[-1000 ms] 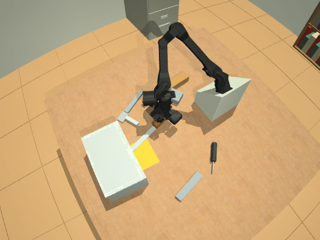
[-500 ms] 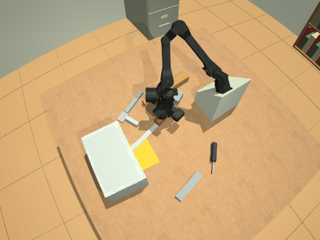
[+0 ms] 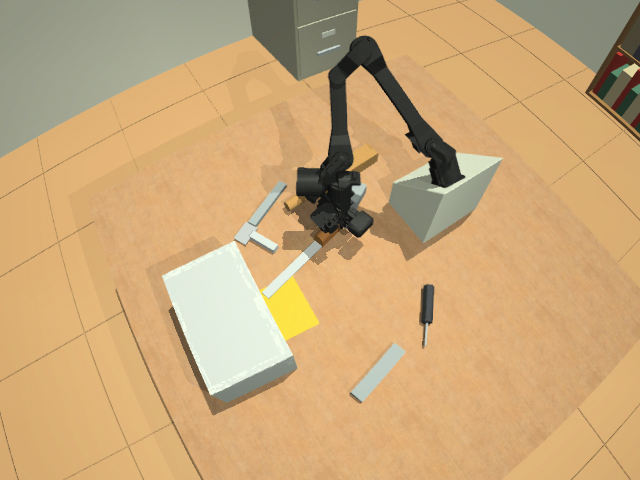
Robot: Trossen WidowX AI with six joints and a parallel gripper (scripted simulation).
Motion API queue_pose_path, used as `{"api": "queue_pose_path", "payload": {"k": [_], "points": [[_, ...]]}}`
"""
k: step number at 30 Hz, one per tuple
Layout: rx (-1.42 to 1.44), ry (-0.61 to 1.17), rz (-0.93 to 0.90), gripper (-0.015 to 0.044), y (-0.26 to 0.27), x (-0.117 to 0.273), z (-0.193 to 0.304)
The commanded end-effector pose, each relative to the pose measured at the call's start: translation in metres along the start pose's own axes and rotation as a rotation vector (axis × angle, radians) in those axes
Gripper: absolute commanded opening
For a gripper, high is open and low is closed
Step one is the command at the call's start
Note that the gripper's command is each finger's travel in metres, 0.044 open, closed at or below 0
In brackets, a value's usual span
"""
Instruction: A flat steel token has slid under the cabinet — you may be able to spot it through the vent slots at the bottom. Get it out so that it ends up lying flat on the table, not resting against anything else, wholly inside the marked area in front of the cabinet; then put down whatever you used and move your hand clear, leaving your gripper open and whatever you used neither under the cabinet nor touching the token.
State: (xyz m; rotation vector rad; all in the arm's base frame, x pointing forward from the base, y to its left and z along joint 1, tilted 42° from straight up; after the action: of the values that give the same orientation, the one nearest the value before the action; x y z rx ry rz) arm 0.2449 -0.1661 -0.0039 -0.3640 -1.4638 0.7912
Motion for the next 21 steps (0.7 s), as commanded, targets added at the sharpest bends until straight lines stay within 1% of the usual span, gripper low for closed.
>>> {"api": "queue_pose_path", "payload": {"k": [1,13,20,21], "points": [[0.004,0.004,-0.005,0.0000,-0.0004,-0.0010,0.0081],[0.006,0.002,-0.004,0.0000,-0.0034,0.0020,0.0066],[0.000,0.003,-0.003,0.0184,-0.0027,0.0010,0.0058],[0.000,0.003,-0.003,0.0200,-0.0027,0.0010,0.0058]]}}
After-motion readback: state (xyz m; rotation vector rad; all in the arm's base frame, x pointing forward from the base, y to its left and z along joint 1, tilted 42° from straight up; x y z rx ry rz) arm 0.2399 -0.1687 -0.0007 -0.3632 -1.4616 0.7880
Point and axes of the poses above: the point midway between the two fingers, 35 mm back from their tips, its own x axis back along the fingers, its own y axis across the jaws, z = x × y, the point moved 3 cm from there along x, back along the fingers, and after that the axes turned 4 degrees about -x, right-handed, at the moved point
